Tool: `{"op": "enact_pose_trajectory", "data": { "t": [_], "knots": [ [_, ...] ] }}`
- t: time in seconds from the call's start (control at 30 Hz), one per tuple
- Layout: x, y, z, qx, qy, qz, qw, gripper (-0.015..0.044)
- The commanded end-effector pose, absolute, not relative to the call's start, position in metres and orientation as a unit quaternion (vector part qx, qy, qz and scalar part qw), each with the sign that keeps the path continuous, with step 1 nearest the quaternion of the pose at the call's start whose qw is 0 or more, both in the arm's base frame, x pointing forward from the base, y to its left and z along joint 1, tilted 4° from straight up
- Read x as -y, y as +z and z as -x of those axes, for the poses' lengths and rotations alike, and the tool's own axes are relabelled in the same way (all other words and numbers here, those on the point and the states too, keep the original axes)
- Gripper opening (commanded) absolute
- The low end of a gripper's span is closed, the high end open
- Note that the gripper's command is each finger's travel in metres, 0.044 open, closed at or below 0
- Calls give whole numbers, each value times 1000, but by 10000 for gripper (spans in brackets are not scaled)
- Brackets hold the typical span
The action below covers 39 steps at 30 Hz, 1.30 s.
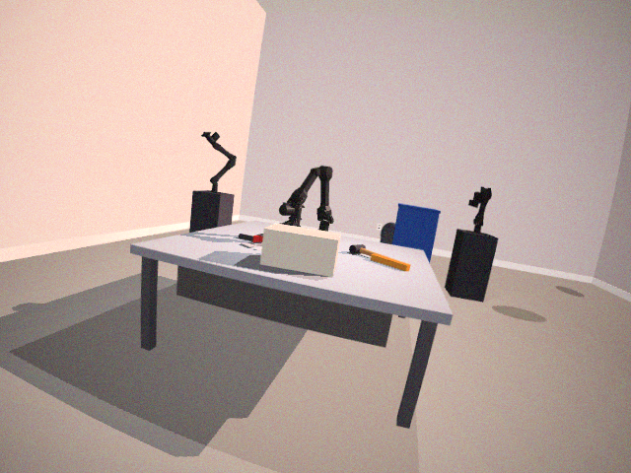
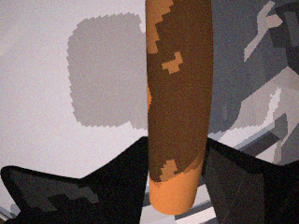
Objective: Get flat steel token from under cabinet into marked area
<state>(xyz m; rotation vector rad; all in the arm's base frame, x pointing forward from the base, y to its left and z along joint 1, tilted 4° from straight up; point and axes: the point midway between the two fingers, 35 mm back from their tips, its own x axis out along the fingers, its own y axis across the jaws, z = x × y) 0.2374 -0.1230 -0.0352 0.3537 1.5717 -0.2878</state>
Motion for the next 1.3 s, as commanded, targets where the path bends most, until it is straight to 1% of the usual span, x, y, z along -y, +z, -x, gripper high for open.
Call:
{"op": "enact_pose_trajectory", "data": {
  "t": [0.0, 1.27],
  "knots": [
    [124, -35, -237, -698, -143, -170, 681, 0],
    [92, -33, -246, -691, -171, -200, 673, 0]
  ]
}}
